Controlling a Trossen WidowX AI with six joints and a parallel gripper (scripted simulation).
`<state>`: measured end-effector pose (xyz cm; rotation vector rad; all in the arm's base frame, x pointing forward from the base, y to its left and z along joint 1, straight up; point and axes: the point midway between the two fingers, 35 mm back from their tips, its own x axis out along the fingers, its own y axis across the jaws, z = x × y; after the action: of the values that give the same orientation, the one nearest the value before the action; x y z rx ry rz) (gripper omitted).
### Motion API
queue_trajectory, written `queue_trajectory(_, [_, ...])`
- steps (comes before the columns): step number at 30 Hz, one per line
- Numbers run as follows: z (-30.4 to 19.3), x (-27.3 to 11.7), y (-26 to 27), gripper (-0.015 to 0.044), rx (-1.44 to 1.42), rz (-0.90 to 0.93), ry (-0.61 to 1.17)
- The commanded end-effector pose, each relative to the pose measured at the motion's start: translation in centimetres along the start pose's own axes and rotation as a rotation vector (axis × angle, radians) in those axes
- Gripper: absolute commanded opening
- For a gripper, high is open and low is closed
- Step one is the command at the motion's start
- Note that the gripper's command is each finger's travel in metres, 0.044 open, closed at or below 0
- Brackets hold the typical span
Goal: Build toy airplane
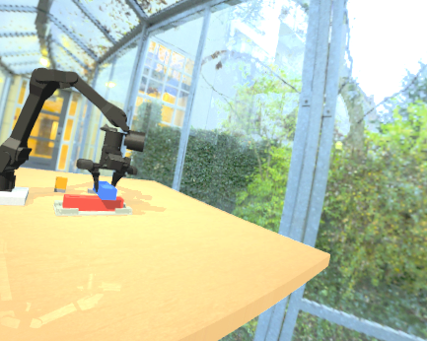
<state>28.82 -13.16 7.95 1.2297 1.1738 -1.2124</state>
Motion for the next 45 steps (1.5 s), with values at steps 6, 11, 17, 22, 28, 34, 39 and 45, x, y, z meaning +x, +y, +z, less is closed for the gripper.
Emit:
queue_trajectory(6, [0.0,0.0,0.0,0.0096,0.000,0.000,0.000])
queue_trajectory(11, [0.0,0.0,0.0,0.0069,0.000,0.000,0.000])
queue_trajectory(17, [0.0,0.0,0.0,0.0227,0.000,0.000,0.000])
queue_trajectory(22, [0.0,0.0,0.0,0.0358,0.000,0.000,0.000])
queue_trajectory(28, [0.0,0.0,0.0,0.0440,0.000,0.000,0.000])
queue_trajectory(34, [0.1,-3.6,0.3,0.0440,0.001,0.000,-0.001])
queue_trajectory(39, [0.0,-8.6,0.0,0.0440,0.004,0.000,-0.003])
queue_trajectory(45, [0.1,-8.6,0.4,0.0440,0.004,0.000,-0.003])
